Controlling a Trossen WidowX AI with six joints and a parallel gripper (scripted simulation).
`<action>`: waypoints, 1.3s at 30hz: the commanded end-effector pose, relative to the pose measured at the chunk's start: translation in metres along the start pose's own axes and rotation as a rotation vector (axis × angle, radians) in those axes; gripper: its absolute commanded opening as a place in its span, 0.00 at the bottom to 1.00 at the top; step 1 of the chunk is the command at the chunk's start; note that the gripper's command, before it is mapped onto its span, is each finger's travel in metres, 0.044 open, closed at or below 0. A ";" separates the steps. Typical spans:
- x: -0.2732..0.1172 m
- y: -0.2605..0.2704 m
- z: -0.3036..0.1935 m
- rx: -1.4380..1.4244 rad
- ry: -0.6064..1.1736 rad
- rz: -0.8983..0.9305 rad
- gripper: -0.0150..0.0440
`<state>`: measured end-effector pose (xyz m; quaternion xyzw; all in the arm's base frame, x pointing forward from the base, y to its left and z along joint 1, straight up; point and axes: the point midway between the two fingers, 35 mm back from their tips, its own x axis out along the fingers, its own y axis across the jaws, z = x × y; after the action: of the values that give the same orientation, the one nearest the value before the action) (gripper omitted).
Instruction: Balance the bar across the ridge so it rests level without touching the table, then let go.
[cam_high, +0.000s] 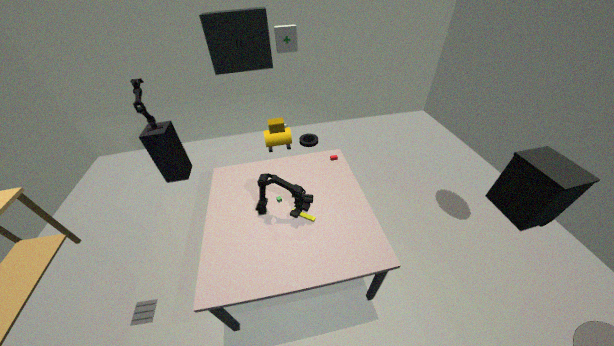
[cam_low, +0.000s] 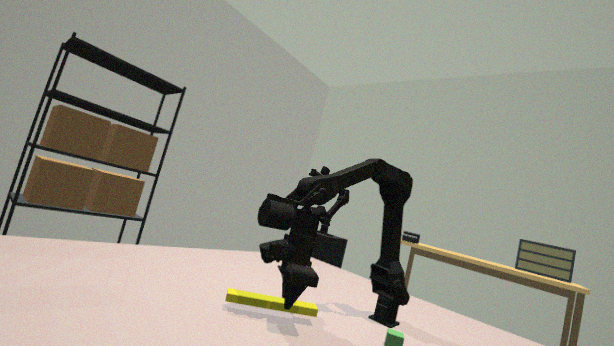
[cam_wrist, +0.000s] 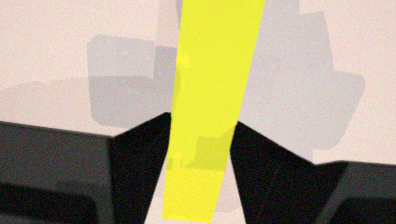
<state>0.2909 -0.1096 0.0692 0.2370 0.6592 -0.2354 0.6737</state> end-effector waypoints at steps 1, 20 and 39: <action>-0.013 0.000 0.002 0.002 -0.005 0.001 0.25; -0.062 0.000 -0.001 0.004 -0.006 -0.001 0.25; -0.072 0.048 -0.020 0.034 -0.004 0.003 0.25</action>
<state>0.3005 -0.0721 0.1401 0.2467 0.6539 -0.2426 0.6728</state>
